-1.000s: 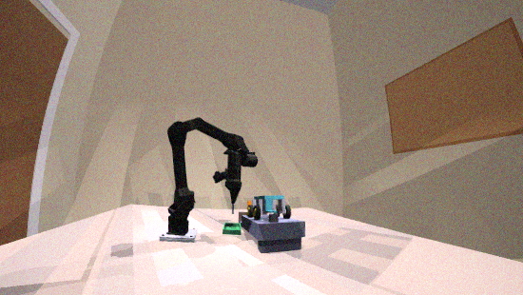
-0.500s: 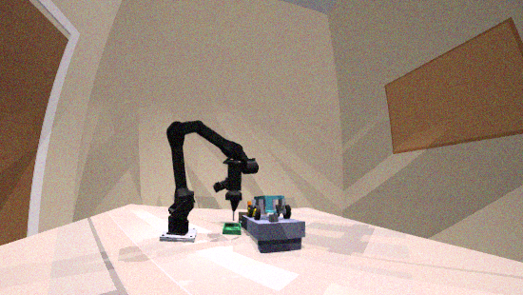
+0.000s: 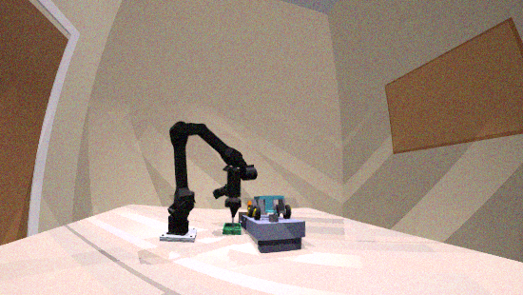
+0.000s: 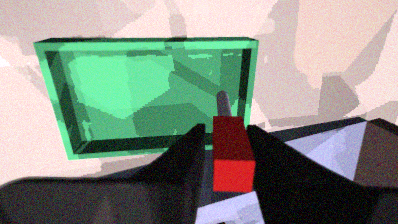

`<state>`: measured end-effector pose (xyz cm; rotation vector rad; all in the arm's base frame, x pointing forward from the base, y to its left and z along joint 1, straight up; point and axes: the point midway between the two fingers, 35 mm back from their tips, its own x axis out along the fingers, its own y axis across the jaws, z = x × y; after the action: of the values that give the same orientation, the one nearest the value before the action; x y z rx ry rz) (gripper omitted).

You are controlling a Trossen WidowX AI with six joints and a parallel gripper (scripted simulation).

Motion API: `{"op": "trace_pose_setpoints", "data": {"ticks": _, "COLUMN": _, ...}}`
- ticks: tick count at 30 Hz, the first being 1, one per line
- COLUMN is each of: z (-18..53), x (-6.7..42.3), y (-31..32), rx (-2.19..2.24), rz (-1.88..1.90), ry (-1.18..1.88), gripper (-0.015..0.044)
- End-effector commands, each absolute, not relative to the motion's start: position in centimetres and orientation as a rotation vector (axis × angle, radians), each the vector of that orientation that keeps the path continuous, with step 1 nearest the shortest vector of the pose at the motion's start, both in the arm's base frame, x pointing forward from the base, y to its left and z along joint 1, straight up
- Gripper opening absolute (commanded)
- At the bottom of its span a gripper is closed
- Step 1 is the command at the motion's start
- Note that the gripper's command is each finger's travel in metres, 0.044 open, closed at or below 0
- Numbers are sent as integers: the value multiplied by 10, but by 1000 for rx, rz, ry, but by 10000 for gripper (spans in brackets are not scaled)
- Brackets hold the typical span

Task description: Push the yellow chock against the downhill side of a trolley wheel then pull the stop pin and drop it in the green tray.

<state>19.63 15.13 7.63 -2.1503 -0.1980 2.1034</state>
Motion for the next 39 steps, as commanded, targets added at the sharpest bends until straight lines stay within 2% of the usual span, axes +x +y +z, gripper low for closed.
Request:
{"op": "trace_pose_setpoints", "data": {"ticks": 1, "z": 75, "x": 196, "y": 149, "rx": -2144, "rz": 2106, "ry": -197, "gripper": 184}}
{"op": "trace_pose_setpoints", "data": {"ticks": 39, "z": 69, "x": 201, "y": 128, "rx": -2145, "rz": 2107, "ry": -196, "gripper": 190}}
